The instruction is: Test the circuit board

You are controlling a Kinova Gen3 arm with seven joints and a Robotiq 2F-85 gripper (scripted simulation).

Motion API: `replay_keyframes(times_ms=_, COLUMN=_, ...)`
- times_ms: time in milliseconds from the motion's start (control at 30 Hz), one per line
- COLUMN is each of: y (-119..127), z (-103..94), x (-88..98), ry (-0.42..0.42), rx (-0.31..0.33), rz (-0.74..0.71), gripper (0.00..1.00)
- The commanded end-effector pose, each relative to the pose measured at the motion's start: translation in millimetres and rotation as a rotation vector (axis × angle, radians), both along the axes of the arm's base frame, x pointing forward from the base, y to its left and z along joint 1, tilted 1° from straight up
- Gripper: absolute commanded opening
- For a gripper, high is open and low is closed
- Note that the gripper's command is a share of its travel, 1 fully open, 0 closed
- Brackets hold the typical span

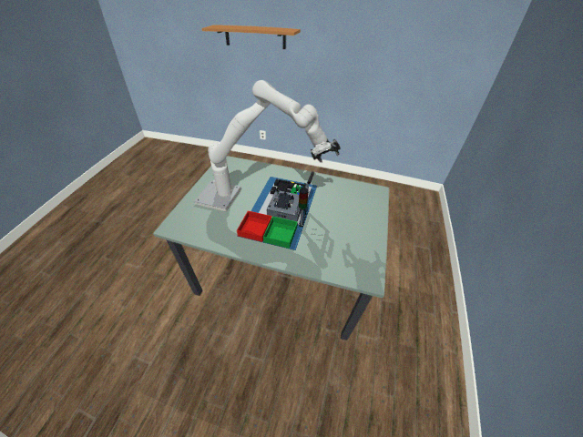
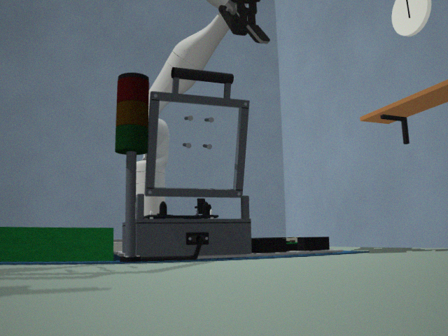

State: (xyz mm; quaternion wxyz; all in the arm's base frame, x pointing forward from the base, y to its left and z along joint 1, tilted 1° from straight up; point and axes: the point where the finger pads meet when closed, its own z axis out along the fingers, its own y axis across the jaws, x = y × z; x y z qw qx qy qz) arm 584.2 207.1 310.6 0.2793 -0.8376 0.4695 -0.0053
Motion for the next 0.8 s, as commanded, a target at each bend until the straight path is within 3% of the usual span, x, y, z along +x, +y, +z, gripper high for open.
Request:
replay_keyframes(times_ms=0, y=1.2, z=1.4, x=-0.3, ry=-0.002, rx=0.001, rz=0.002, gripper=1.00)
replay_keyframes(times_ms=67, y=1.2, z=1.4, x=-0.3, ry=-0.002, rx=0.001, rz=0.002, gripper=1.00)
replay_keyframes(times_ms=100, y=6.4, z=-2.1, x=-11.0, ry=0.030, rx=-0.018, rz=-0.007, gripper=1.00)
replay_keyframes(times_ms=367, y=6.4, z=-2.1, x=-11.0, ry=0.030, rx=-0.018, rz=-0.007, gripper=1.00)
replay_keyframes(times_ms=400, y=11.0, z=-5.1, x=-21.7, ry=0.062, rx=-0.039, rz=-0.018, gripper=1.00)
replay_keyframes(times_ms=667, y=11.0, z=-5.1, x=-21.7, ry=0.062, rx=-0.039, rz=-0.018, gripper=1.00)
replay_keyframes(times_ms=700, y=15.2, z=-7.8, x=-32.2, ry=0.091, rx=-0.059, rz=-0.029, gripper=1.00)
replay_keyframes(times_ms=767, y=15.2, z=-7.8, x=-32.2, ry=0.091, rx=-0.059, rz=-0.029, gripper=1.00)
